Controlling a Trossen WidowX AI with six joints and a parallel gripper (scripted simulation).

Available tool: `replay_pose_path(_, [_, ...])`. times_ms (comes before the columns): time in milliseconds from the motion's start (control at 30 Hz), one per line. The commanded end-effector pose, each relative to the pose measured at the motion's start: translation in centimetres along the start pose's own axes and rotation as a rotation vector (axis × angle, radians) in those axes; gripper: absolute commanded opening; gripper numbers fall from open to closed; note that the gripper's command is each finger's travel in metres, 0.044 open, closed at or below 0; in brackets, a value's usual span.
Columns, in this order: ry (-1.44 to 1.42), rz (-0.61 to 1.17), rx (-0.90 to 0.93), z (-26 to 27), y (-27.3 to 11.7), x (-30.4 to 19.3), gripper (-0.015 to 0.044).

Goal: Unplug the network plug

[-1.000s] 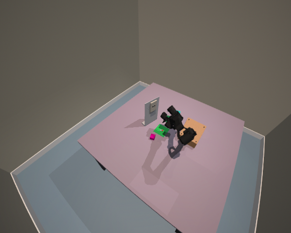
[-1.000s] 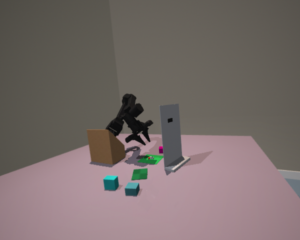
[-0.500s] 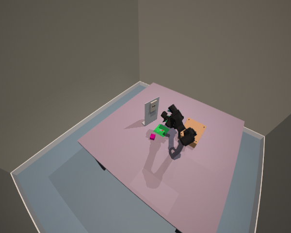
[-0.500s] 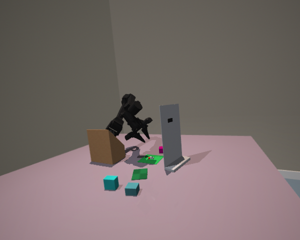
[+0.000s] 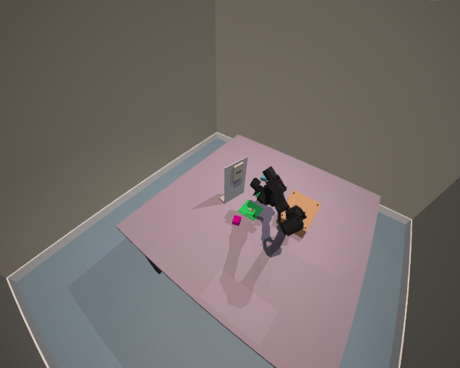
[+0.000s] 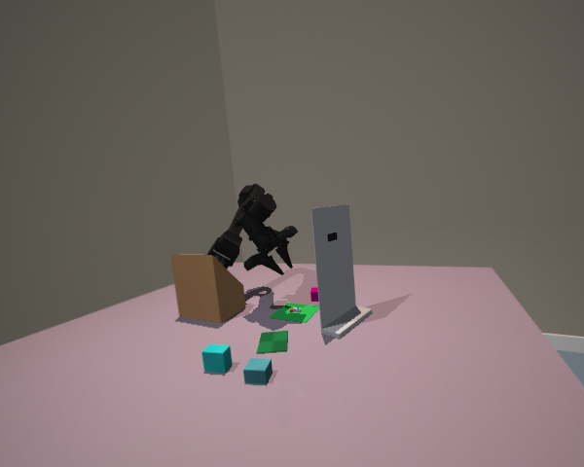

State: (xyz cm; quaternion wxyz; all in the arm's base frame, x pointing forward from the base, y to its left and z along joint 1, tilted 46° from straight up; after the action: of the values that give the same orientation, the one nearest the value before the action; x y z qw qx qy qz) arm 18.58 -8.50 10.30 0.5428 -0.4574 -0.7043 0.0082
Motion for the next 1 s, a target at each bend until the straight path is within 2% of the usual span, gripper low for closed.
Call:
replay_pose_path(0, [-0.002, 0.004, 0.001, -0.7, -0.8, -0.1, 0.0156])
replay_pose_path(967, [-0.005, -0.004, -0.007, -5.0, -7.8, 0.7, 0.0156])
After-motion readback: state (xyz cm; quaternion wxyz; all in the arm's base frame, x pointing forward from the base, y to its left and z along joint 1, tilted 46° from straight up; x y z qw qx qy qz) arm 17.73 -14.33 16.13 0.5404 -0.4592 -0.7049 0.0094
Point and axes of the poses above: the point midway between the two fingers, 35 mm back from their tips, its own y axis out along the fingers, its own z axis across the jaws, x = y × z, the point moved 9 cm from there along -y, back along the fingers, and after that the axes turned 7 degrees about y, right-handed, at the moved point
